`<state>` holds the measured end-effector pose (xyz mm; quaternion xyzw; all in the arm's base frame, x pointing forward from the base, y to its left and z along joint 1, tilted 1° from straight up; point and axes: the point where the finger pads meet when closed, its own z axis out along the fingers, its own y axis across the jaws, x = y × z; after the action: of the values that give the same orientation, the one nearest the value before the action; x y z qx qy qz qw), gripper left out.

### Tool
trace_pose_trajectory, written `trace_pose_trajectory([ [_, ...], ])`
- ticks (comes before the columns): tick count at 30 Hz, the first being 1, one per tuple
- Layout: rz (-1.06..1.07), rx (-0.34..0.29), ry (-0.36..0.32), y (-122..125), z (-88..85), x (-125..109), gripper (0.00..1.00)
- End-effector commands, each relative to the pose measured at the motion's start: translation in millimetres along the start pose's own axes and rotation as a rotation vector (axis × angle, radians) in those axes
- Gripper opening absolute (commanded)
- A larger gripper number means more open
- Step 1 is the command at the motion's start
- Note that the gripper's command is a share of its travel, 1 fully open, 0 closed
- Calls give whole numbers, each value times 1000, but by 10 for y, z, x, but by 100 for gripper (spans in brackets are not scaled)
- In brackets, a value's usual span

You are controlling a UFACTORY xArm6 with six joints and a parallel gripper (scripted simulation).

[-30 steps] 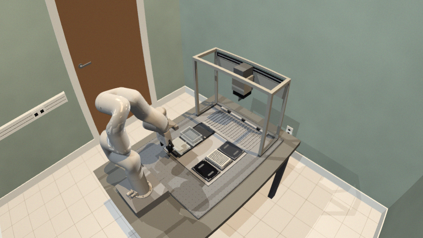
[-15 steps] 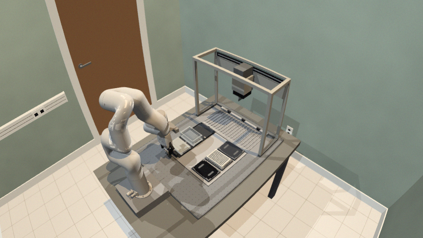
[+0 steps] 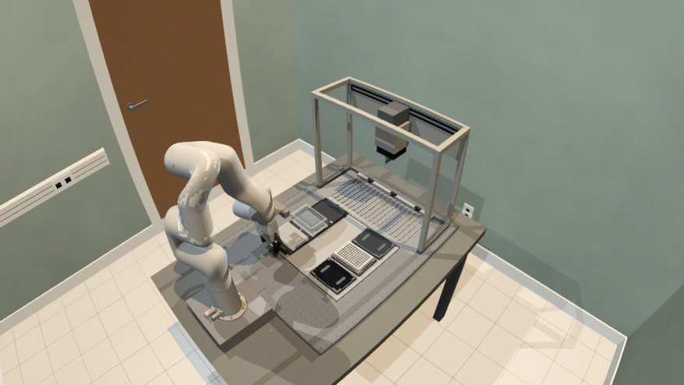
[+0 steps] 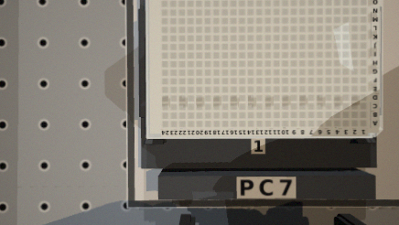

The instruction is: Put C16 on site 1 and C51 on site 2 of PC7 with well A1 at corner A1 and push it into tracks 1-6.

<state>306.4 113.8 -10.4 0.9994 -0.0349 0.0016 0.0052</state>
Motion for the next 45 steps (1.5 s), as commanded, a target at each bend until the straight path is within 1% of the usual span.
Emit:
trace_pose_trajectory([
  [1,0,1,2,-4,0,10,82],
  [34,0,1,2,-4,195,10,82],
  [45,0,1,2,-4,194,10,82],
])
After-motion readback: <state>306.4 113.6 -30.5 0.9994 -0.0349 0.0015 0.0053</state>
